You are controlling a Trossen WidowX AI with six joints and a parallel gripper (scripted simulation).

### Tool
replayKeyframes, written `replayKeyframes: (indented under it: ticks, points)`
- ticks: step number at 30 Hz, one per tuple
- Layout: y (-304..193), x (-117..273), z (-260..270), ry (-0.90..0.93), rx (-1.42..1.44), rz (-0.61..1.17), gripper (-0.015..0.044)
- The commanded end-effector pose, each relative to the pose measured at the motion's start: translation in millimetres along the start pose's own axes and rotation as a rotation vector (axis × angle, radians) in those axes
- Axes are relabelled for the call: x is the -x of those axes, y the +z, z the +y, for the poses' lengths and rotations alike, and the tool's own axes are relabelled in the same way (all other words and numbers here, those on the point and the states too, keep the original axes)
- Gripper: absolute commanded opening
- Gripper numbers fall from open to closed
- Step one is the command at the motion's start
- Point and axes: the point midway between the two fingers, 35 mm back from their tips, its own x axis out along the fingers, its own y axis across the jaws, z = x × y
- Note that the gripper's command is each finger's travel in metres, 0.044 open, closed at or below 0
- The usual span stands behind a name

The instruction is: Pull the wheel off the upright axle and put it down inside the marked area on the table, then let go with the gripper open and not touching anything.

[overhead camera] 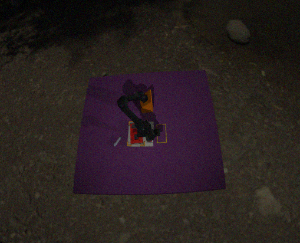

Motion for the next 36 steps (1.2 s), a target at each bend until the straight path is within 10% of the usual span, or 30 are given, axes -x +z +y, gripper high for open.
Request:
replayKeyframes:
  ticks: [1, 36]
  points:
    - [1.4, 5.5, 1.2, 0.005, -0.001, -0.007, 0.0000]
    - [1.0, 17.1, 1.2, 0.003, 0.001, -0.009, 0.0000]
